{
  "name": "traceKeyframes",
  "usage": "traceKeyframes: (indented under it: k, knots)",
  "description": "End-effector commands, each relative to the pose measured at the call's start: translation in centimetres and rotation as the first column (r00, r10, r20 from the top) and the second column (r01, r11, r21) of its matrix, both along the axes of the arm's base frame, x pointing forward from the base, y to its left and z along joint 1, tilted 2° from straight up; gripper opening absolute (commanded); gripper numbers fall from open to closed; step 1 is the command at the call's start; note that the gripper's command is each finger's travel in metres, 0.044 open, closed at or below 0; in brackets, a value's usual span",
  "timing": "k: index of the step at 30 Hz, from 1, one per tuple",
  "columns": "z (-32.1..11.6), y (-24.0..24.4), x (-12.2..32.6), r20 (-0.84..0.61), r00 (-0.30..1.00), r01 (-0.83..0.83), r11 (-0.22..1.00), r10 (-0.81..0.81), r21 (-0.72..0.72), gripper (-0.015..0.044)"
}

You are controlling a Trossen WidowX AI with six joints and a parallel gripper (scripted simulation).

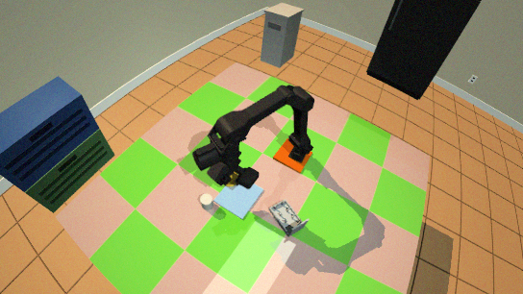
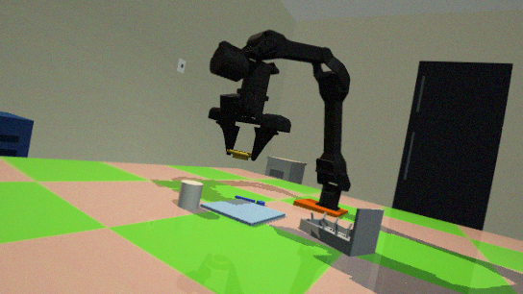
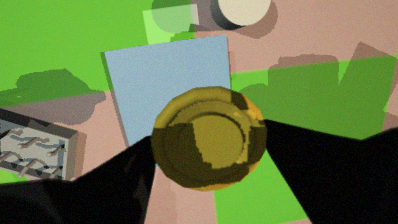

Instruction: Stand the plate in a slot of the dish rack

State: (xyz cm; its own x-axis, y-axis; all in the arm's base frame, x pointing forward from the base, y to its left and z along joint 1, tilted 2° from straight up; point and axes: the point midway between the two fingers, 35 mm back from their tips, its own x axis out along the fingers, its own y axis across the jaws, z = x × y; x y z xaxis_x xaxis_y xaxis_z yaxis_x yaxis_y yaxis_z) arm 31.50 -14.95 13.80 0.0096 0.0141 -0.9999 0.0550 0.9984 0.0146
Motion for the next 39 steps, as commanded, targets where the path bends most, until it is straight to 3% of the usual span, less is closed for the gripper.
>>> traceKeyframes:
  k: [1,20,33,39]
  knots:
    - [1.4,-0.1,0.1,0.006,1.000,-0.001,1.000,0.001,-0.005,0.0000]
    - [6.5,0.1,0.0,0.018,1.000,0.006,1.000,-0.006,-0.010,0.0000]
    - [6.6,13.1,-5.8,-0.021,0.909,0.415,0.910,-0.415,0.011,0.0000]
    - [6.5,13.7,-6.2,-0.024,0.900,0.436,0.900,-0.436,0.011,0.0000]
